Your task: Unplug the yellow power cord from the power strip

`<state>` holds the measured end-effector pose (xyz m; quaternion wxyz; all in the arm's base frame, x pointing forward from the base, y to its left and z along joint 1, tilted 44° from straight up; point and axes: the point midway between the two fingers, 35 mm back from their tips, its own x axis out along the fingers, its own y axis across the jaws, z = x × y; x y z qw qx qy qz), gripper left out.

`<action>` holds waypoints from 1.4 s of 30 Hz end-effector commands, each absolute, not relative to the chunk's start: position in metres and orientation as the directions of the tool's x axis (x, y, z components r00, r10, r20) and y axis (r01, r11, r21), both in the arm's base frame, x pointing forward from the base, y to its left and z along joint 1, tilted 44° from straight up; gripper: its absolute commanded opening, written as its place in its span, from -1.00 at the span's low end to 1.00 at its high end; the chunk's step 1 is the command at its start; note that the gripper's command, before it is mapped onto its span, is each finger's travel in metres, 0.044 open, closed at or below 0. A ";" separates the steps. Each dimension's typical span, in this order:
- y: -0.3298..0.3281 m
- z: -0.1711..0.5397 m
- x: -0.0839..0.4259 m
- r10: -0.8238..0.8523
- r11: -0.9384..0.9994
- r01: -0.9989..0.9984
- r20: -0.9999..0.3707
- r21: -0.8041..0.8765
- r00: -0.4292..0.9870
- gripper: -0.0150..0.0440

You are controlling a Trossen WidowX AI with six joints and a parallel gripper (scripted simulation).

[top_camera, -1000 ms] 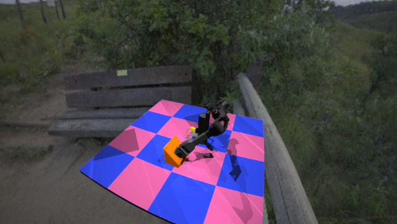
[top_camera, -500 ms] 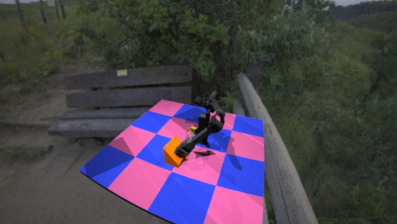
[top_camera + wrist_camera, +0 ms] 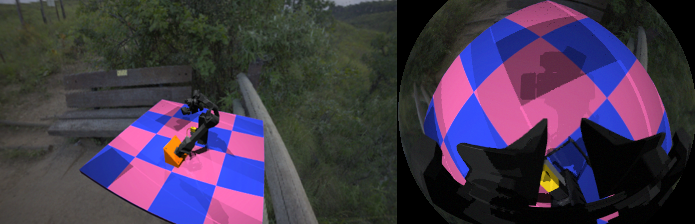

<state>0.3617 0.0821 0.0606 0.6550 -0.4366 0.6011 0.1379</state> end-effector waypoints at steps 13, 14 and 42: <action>0.045 0.021 0.283 -0.675 0.194 -0.981 -0.728 -0.019 -0.119 0.05; 0.045 0.021 0.283 -0.675 0.194 -0.981 -0.728 -0.019 -0.119 0.05; 0.019 0.046 0.277 -0.677 0.193 -0.981 -0.726 -0.019 -0.120 0.05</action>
